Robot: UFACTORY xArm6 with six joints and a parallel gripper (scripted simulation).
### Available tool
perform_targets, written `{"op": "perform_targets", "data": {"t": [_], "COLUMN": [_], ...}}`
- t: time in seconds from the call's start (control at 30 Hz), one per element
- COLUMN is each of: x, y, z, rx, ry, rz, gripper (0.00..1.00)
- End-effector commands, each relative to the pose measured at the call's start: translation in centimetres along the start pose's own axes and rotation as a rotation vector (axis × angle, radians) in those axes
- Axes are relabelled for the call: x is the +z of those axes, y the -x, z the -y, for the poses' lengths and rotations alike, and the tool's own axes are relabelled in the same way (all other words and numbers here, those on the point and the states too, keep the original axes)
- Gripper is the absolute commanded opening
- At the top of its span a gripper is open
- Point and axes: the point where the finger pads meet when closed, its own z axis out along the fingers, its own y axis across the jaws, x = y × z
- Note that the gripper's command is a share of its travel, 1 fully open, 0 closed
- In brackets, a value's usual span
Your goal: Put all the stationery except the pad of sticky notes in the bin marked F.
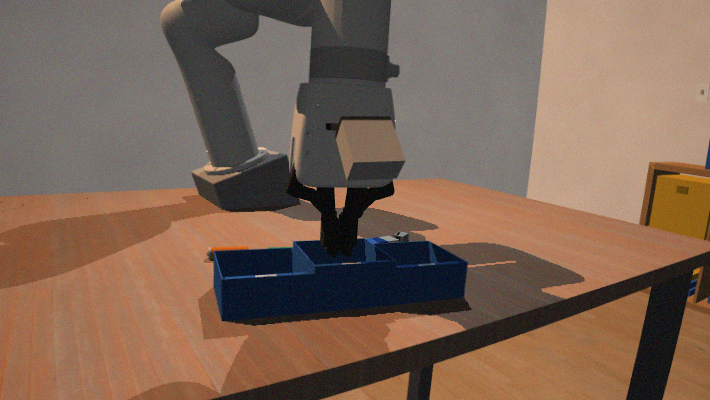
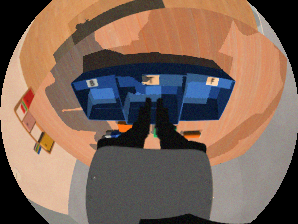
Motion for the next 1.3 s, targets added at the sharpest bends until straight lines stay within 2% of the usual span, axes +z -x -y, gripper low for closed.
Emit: {"op": "perform_targets", "data": {"t": [0.0, 0.27, 0.4, 1.03, 1.27], "x": [-1.3, -3.5, -3.5, -3.5, -3.2], "y": [-0.1, -0.1, -0.1, -0.1, -0.1], "z": [0.0, 0.0, 0.0, 8.4, 8.4], "rx": [0.001, 0.001, 0.001, 0.001, 0.001], "ry": [-0.001, -0.001, -0.001, -0.002, -0.002], "rz": [-0.004, -0.004, -0.004, -0.004, -0.004], "gripper": [0.07, 0.07, 0.07, 0.07, 0.07]}}
